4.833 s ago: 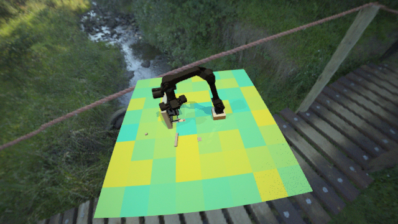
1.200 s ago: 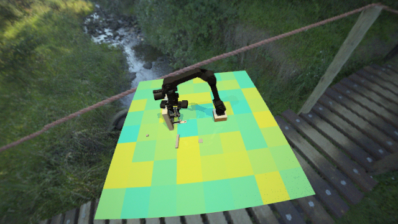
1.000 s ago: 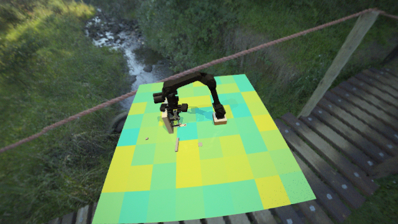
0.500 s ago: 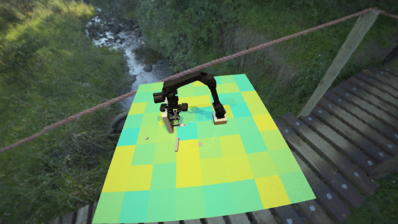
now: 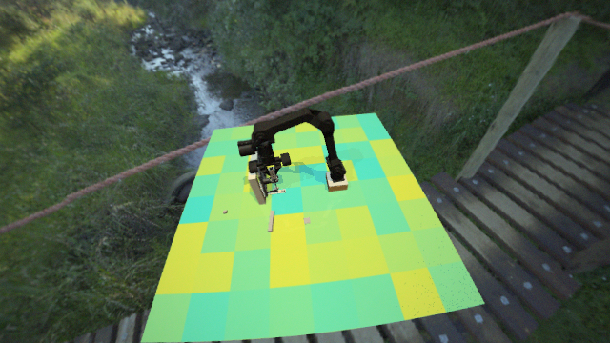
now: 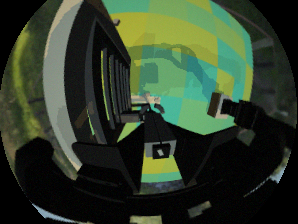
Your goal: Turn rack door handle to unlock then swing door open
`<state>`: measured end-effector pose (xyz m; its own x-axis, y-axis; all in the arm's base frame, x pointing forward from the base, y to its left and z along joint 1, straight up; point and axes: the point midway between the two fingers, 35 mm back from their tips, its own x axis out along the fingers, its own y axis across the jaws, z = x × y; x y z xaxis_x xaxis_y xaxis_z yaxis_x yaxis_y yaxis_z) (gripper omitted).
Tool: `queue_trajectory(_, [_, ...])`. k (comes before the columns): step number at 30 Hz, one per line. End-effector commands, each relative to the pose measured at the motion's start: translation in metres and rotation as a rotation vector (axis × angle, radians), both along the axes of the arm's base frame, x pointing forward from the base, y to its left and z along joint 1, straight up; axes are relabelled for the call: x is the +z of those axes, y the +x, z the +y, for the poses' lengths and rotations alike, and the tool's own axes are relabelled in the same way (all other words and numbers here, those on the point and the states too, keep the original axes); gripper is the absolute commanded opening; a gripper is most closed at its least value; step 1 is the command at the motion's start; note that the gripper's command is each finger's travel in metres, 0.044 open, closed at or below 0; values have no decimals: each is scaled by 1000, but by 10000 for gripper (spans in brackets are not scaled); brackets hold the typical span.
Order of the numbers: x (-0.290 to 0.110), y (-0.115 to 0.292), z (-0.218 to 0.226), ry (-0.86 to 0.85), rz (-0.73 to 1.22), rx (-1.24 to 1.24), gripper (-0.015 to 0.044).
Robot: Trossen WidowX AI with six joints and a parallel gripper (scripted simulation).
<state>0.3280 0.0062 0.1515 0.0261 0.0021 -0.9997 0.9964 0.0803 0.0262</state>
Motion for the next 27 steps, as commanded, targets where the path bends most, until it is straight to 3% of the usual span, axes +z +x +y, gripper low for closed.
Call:
queue_trajectory(1, [0,-4,-3,-7,-5,102,26])
queue_trajectory(27, [-2,-43,-31,-22,-1,549,26])
